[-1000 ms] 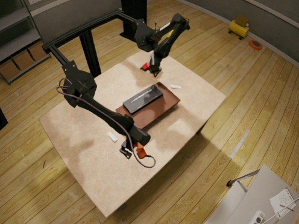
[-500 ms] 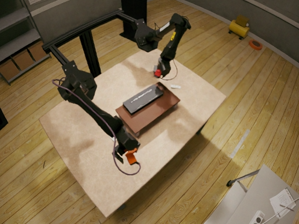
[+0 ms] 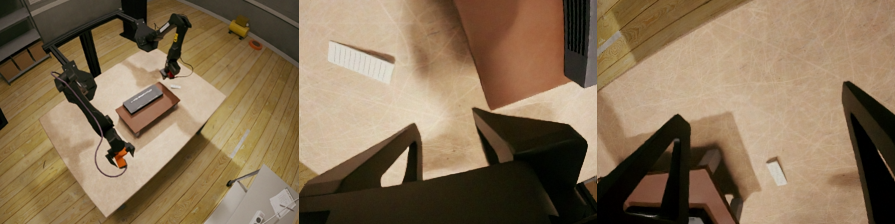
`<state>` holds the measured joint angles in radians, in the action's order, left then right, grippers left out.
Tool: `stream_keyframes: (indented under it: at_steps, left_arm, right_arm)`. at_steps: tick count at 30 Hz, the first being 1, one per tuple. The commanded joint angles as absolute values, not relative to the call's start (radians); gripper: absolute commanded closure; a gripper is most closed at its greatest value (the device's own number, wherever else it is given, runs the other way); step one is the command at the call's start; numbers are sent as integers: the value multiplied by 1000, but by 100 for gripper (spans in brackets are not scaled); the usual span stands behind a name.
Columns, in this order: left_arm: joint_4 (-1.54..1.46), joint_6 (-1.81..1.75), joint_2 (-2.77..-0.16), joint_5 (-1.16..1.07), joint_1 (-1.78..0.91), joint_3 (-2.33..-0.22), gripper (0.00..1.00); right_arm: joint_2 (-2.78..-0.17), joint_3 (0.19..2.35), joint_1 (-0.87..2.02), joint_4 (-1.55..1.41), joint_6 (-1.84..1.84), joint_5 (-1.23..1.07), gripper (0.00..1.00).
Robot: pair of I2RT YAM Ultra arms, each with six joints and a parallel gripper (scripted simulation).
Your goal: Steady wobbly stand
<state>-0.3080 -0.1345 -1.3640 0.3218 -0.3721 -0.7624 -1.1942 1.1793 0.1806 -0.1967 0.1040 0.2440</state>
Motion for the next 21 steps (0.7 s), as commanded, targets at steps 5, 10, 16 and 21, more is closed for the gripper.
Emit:
stream_keyframes:
  at_steps: [5, 10, 16, 21]
  left_arm:
    - [-149, -481, -1428, 188, -229, -742, 57]
    - [-71, -577, -1494, 147, -149, -758, 57]
    - [86, -800, -1583, 66, -44, -739, 57]
    - [116, -783, -1592, 75, -35, -763, 57]
  right_arm:
    - [-1096, 1114, 95, -60, 35, 94, 0]
    - [-1060, 1085, 56, -15, 12, 42, 0]
    - [-1025, 1046, 2, 36, -13, -19, 0]
    - [-1018, 1029, -6, 33, -12, -14, 0]
